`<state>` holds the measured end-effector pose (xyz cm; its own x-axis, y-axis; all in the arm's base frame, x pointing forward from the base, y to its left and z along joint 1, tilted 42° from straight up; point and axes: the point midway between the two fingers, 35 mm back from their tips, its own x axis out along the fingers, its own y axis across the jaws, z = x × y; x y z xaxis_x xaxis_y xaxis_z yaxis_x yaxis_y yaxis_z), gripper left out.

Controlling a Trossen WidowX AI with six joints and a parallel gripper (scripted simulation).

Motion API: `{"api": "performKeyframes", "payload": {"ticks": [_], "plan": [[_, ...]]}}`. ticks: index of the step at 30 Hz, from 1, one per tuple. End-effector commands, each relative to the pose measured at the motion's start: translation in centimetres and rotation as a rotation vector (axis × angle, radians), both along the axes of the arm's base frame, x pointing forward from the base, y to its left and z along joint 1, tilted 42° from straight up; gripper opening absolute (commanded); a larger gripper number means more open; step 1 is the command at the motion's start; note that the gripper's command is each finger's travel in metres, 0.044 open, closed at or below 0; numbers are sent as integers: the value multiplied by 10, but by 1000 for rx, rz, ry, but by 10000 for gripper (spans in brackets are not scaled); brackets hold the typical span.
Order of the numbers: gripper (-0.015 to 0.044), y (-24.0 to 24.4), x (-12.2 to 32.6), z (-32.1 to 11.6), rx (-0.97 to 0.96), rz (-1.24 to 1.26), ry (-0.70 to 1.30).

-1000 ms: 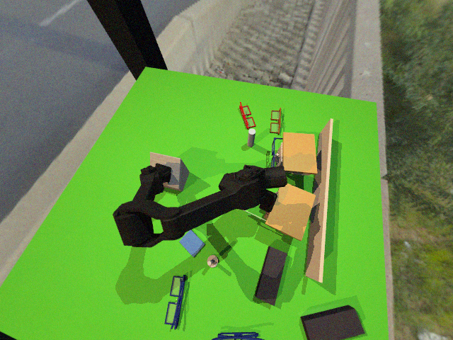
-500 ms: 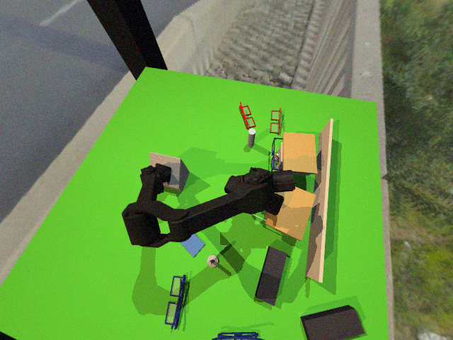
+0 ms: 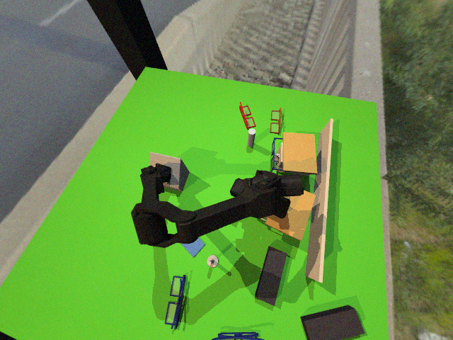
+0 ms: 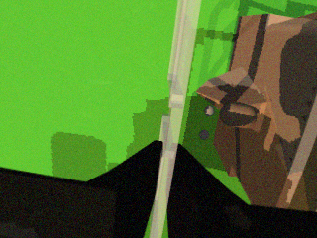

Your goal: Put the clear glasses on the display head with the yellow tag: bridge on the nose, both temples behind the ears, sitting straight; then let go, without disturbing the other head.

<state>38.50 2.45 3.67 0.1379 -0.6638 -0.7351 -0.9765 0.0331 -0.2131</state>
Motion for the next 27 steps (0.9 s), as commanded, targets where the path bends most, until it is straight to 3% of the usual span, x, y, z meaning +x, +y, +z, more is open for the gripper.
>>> {"api": "performKeyframes", "payload": {"ticks": [1, 27], "plan": [[0, -1, 8, 1, -6, 5, 1], [0, -2, 14, 0, -6, 5, 1]]}}
